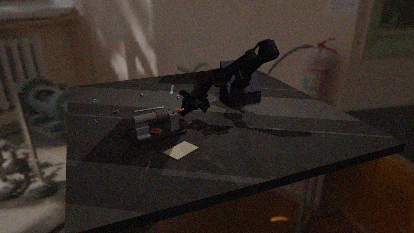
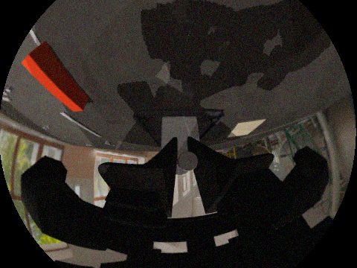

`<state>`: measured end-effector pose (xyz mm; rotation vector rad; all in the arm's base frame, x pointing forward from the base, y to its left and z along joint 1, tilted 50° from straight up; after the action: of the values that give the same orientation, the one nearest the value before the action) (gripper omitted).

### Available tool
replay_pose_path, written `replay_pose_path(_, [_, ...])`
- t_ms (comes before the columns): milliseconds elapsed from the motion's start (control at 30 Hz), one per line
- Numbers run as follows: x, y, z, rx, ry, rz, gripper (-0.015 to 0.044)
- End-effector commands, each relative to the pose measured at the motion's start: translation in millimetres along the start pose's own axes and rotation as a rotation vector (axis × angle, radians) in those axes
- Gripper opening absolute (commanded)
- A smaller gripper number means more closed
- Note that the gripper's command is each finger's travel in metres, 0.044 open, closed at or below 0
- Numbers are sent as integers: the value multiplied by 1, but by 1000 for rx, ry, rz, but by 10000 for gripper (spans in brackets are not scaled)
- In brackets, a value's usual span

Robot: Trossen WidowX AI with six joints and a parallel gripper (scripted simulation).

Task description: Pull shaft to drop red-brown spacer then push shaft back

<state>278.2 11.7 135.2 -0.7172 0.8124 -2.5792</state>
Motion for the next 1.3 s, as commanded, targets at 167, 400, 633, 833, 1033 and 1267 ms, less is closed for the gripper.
replay_pose_path(167, [-3,0,5,2,6,2,0])
replay_pose_path(400, [-4,0,7,2,6,2,0])
replay_pose_path(633, [-6,1,8,2,7,2,0])
replay_pose_path(833, [-7,1,10,2,7,2,0])
replay_pose_path(1033, [-9,1,11,2,7,2,0])
replay_pose_path(1267, [-11,2,13,2,7,2,0])
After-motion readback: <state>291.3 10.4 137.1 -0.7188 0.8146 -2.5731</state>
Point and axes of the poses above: the point midway between the two fingers, 35 mm back from their tips, its own x axis back along the fingers, its own y axis across the jaws, z = x × y, the point moved 9 cm from there along x, back along the fingers, and after that the axes turned 13 degrees about x, right-handed, at the moved point
